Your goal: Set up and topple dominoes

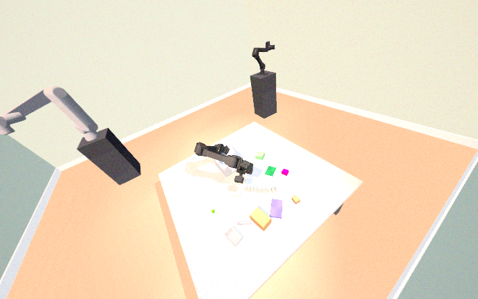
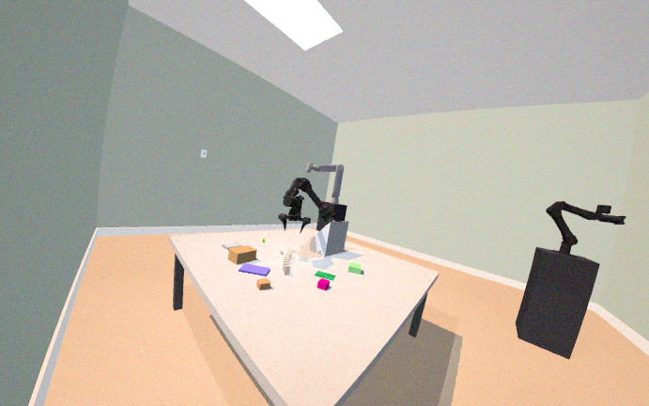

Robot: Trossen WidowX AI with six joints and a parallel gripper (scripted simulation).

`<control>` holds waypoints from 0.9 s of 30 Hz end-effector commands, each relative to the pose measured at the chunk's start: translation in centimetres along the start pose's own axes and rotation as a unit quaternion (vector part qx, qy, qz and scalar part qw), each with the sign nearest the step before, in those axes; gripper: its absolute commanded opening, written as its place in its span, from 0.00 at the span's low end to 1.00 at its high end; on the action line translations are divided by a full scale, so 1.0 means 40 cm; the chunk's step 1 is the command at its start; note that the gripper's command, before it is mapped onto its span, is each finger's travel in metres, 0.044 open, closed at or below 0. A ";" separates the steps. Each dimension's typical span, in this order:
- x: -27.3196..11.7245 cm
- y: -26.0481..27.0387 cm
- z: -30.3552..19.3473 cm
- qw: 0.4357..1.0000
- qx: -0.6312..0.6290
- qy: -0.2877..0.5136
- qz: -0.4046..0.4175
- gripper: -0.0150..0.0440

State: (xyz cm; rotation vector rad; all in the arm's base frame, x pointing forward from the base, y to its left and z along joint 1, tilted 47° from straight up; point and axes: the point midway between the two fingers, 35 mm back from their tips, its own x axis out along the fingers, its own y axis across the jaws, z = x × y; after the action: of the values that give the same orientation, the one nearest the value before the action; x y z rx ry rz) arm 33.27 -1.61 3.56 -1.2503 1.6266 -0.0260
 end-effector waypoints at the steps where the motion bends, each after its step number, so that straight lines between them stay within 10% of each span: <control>1: 0.022 -0.023 -0.014 1.000 -0.022 0.000 0.005 1.00; 27: 0.337 -0.146 -0.104 0.990 -0.142 0.007 -0.001 1.00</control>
State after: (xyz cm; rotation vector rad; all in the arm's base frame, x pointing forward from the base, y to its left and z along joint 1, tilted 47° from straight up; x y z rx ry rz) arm 35.61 -14.89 0.67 -1.4661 1.6803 0.1951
